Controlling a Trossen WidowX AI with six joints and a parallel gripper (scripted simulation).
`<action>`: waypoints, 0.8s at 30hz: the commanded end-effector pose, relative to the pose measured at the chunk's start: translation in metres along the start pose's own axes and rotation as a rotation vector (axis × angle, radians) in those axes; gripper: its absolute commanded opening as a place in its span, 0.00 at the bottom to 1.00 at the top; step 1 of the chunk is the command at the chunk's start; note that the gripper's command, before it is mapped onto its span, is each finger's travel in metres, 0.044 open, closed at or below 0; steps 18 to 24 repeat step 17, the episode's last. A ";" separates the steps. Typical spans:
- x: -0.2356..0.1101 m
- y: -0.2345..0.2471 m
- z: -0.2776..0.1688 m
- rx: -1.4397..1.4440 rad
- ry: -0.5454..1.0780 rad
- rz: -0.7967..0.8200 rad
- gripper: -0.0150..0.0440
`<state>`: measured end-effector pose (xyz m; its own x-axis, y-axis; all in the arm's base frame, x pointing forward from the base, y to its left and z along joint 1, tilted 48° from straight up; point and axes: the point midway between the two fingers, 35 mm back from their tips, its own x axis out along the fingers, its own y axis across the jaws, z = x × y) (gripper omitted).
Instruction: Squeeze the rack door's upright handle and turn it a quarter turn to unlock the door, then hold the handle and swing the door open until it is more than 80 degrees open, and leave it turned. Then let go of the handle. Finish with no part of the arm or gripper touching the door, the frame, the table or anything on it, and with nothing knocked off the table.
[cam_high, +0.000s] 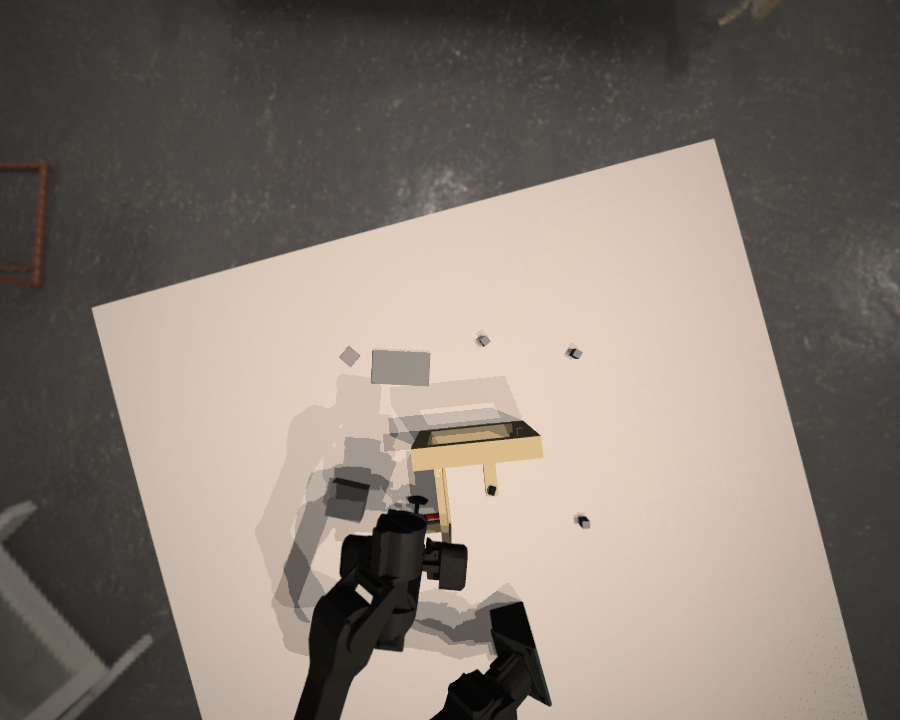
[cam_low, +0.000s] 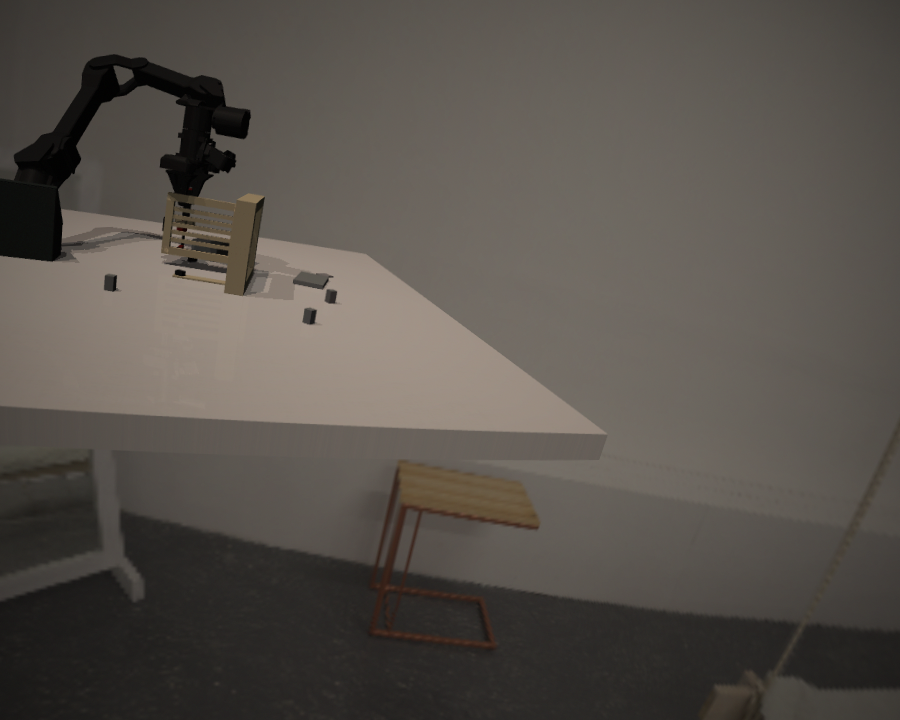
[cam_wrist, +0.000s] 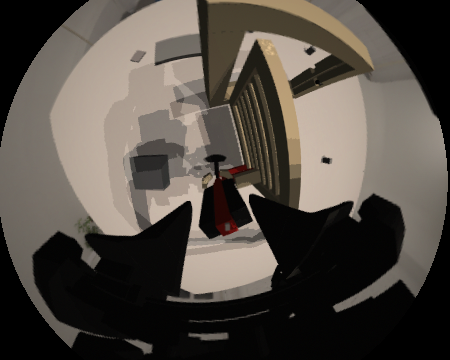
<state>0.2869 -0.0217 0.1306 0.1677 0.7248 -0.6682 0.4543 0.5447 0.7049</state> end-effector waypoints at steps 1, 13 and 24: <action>-0.007 -0.001 0.001 0.005 -0.004 -0.004 0.74; -0.026 -0.001 0.001 0.025 -0.013 -0.002 0.74; -0.033 -0.001 0.001 0.032 -0.016 -0.002 0.74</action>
